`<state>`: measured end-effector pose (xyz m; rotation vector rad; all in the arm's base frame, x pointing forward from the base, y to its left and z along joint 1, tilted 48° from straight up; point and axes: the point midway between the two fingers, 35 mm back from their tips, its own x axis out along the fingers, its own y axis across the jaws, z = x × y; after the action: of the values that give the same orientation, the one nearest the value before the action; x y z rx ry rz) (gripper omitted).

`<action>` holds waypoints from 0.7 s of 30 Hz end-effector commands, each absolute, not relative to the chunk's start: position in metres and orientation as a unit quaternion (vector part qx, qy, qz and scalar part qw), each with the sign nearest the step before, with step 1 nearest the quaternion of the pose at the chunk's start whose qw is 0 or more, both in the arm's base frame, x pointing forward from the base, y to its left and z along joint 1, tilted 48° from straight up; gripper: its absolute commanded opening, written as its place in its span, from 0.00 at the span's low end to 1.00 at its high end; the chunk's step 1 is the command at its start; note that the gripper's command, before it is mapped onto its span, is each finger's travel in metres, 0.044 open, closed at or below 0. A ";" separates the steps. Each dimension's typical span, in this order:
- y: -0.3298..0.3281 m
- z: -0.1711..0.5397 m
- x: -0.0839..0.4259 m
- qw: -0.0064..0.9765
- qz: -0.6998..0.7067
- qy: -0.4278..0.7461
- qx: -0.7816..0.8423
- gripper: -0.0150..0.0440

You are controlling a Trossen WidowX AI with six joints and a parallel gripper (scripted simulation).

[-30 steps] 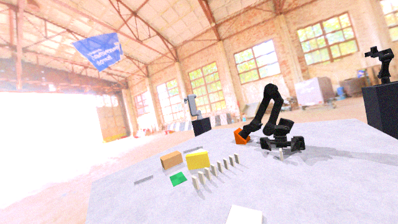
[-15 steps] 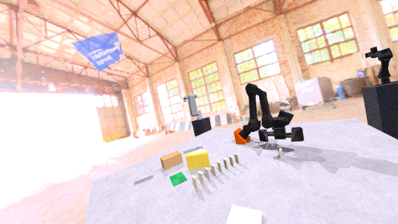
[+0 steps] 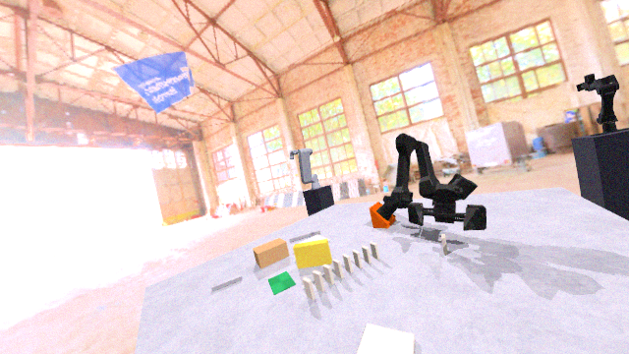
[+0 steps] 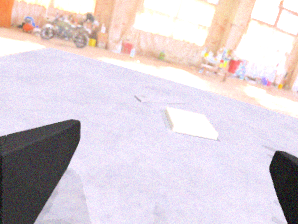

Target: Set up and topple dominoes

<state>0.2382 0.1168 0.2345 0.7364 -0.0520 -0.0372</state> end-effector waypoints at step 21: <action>0.091 0.184 0.266 0.679 -0.110 0.525 0.501 1.00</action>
<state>0.2952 0.1123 0.1885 0.6616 0.5439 -0.0605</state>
